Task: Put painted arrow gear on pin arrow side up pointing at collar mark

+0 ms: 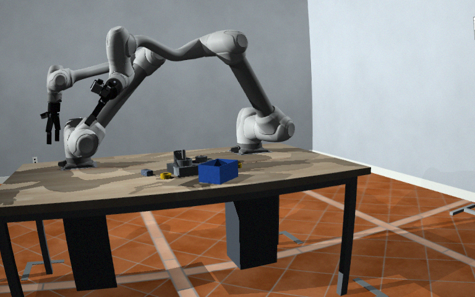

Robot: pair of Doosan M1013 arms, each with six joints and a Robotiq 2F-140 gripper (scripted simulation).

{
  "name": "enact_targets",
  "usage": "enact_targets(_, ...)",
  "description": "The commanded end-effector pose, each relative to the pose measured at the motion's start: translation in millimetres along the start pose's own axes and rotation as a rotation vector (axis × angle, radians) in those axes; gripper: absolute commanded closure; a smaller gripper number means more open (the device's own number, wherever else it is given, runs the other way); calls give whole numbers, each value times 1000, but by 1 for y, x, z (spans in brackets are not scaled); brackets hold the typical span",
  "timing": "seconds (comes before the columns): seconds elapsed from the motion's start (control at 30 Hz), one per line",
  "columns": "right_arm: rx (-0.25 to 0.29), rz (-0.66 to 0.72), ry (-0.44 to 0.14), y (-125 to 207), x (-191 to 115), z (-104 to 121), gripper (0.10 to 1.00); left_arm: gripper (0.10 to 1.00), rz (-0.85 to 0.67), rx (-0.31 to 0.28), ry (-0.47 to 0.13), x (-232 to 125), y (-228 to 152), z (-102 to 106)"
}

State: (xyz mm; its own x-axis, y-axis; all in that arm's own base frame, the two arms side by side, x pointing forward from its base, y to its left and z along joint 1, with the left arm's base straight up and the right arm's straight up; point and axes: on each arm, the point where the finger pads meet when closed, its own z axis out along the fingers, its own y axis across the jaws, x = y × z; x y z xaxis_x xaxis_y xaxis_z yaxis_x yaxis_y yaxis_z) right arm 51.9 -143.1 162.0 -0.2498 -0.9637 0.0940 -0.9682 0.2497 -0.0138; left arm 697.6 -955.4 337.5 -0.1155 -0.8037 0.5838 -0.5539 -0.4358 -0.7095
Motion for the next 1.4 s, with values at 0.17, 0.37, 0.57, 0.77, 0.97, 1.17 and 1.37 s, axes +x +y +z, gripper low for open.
enact_targets(0.17,1,0,0,0,0,0,98,98,-1,1,2,1,-2,-1)
enact_targets(0.37,1,0,0,0,0,0,98,98,-1,1,2,1,-2,-1)
enact_targets(0.57,1,0,0,0,0,0,98,98,-2,1,1,1,-2,-1)
enact_targets(0.77,-15,-12,-35,-1,6,-4,98,98,-272,-37,-173,-87,-19,-28)
enact_targets(0.97,-63,-59,-174,-6,30,-12,98,98,-553,-58,-370,-179,-25,-71)
enact_targets(1.17,-96,-104,-320,-11,58,-12,98,98,-817,-60,-571,-258,-20,-123)
enact_targets(1.37,-112,-154,-492,-16,95,-3,98,98,-1070,-44,-781,-327,-5,-183)
